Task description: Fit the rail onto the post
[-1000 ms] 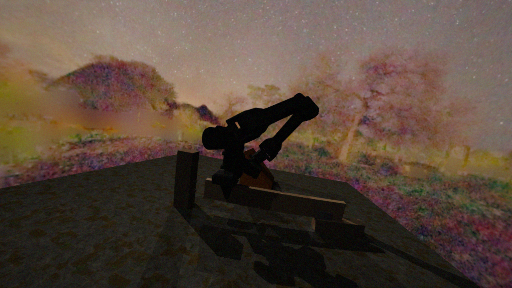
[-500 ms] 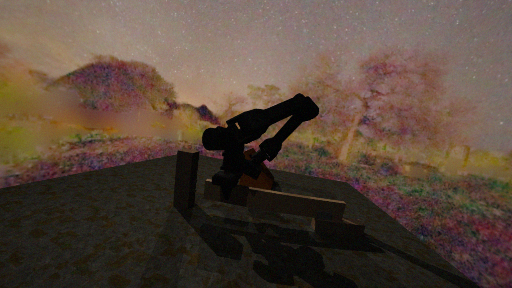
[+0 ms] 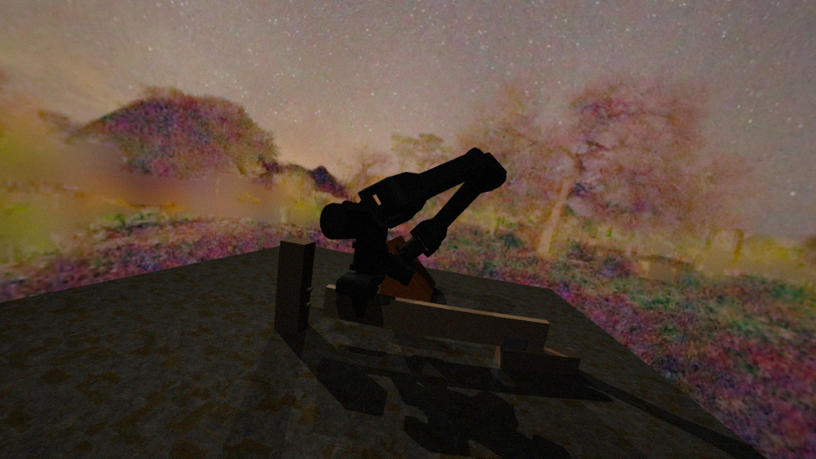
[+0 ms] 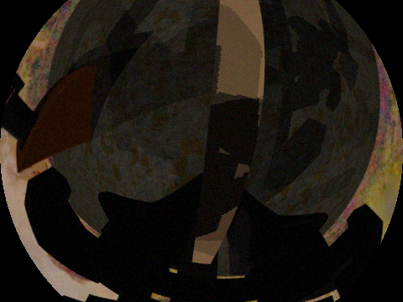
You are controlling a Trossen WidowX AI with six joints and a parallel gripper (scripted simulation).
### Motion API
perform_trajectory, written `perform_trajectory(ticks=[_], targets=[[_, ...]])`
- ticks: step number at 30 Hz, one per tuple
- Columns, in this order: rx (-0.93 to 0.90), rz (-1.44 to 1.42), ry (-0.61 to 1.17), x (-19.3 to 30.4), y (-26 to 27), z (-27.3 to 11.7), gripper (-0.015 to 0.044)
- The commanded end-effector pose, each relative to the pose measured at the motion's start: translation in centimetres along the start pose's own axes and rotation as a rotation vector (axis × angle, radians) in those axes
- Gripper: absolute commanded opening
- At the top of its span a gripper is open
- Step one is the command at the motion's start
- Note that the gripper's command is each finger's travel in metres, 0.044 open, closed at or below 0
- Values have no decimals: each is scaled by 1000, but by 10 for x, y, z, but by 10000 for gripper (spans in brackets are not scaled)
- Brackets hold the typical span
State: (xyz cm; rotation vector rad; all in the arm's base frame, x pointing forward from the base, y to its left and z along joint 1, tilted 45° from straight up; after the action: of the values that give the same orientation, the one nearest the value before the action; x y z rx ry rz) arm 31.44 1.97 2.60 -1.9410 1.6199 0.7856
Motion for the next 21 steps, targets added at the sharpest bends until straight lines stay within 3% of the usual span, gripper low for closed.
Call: perform_trajectory(ticks=[1,21], targets=[[2,0,-1,0,1,1,0],[2,0,-1,0,1,-1,0]])
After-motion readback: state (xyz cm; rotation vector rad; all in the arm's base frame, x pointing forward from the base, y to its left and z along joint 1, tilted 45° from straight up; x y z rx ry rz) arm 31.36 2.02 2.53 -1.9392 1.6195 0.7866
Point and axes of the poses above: the point midway between the two fingers, 35 mm back from their tips, its own z axis out along the fingers, its own y axis across the jaws, x = y × z, the point moved 8 cm from there along -z, back along the fingers, and after that the axes turned 8 degrees about z, right-handed, at the moved point
